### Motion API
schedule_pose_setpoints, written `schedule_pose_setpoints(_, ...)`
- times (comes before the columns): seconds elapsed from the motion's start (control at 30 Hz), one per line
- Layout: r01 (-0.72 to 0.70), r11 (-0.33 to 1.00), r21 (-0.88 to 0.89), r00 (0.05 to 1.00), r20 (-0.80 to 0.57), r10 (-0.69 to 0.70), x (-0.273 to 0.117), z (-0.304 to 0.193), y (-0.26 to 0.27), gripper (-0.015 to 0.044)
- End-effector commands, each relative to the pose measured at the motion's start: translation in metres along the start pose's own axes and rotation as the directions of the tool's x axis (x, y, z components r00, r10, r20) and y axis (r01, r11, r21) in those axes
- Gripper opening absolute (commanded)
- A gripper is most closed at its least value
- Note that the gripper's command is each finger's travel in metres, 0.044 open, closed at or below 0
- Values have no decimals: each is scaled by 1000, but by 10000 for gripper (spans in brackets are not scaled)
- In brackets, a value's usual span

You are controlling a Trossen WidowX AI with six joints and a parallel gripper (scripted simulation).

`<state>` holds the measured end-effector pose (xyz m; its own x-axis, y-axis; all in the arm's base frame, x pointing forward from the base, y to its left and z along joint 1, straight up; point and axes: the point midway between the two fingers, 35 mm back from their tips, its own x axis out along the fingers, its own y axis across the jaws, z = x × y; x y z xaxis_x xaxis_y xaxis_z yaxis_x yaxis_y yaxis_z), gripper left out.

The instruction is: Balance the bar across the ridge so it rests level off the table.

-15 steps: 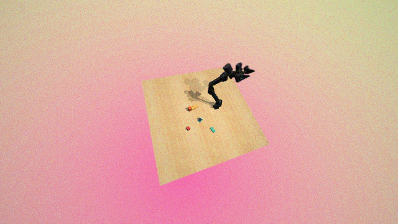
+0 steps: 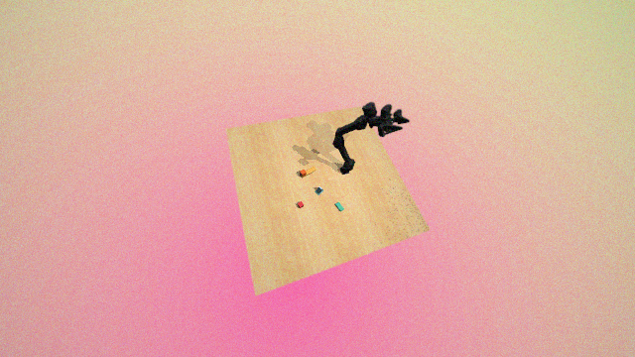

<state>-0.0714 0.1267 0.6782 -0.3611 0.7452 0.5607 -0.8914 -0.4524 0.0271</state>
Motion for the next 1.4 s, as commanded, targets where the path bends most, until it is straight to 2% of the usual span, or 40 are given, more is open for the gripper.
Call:
schedule_pose_setpoints(0.0, 28, 999, 17, 998, -52, -27, 9, -19, -1, 315)
schedule_pose_setpoints(0.63, 272, 959, 84, 942, -228, -248, 31, -88, -42, 315)
schedule_pose_setpoints(1.37, 582, 801, 140, 785, -353, -508, 24, -145, -120, 315)
